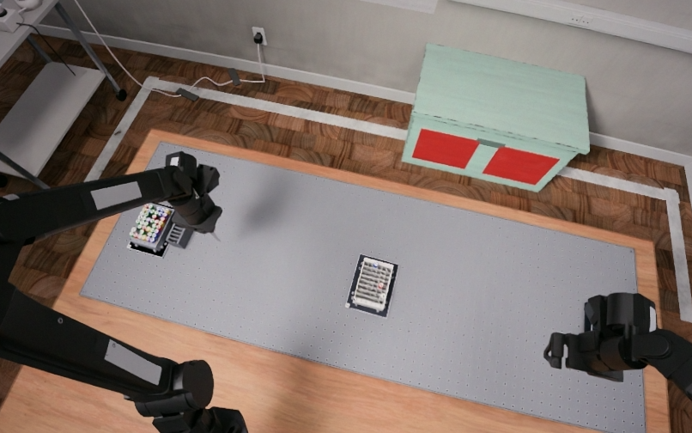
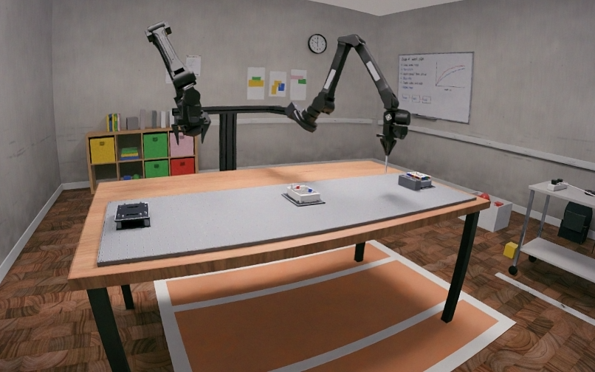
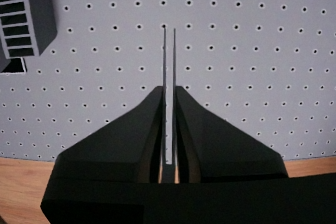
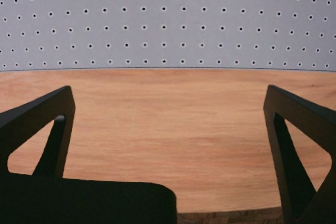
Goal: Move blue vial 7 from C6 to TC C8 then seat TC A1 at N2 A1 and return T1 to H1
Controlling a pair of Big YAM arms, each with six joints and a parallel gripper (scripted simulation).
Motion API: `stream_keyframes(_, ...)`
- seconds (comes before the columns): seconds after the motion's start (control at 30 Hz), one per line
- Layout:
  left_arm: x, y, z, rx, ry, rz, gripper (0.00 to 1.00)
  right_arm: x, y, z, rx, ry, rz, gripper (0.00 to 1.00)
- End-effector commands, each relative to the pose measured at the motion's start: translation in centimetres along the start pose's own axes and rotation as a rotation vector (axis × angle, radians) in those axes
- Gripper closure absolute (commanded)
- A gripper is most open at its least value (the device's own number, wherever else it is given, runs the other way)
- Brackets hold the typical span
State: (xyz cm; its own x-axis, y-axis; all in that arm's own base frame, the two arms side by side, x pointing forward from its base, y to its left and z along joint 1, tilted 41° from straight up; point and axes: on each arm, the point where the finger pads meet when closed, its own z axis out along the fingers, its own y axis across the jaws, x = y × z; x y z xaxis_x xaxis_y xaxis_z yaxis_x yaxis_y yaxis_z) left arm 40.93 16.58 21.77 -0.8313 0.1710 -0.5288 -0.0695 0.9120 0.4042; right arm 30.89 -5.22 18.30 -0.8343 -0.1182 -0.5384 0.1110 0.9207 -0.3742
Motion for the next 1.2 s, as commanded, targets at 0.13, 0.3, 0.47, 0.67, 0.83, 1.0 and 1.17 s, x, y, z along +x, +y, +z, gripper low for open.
stream_keyframes(0.13,-1.3,2.6,-1.3,-0.024,-0.026,-0.001,0.93,-1.0,-0.3,-0.5,0.000,-0.022,0.014,0.00)
stream_keyframes(0.3,-1.0,3.3,-0.9,-0.020,-0.018,0.001,0.93,-1.0,-0.3,-0.5,0.000,-0.022,0.014,0.00)
stream_keyframes(0.47,-0.7,4.0,-0.4,-0.014,-0.006,0.003,0.93,-1.0,-0.3,-0.5,0.000,-0.022,0.014,0.00)
stream_keyframes(0.67,-0.6,4.8,-0.4,-0.014,-0.005,0.003,0.93,-1.0,-0.3,-0.5,0.000,-0.022,0.014,0.00)
stream_keyframes(0.83,-0.5,5.5,-0.4,-0.013,-0.004,0.003,0.93,-1.0,-0.3,-0.5,0.000,-0.022,0.014,0.00)
stream_keyframes(1.0,-0.4,6.4,-0.4,-0.013,-0.002,0.004,0.93,-1.0,-0.3,-0.5,0.000,-0.022,0.014,0.00)
stream_keyframes(1.17,-0.3,7.2,-0.4,-0.012,0.000,0.004,0.93,-1.0,-0.3,-0.5,0.000,-0.022,0.014,0.00)
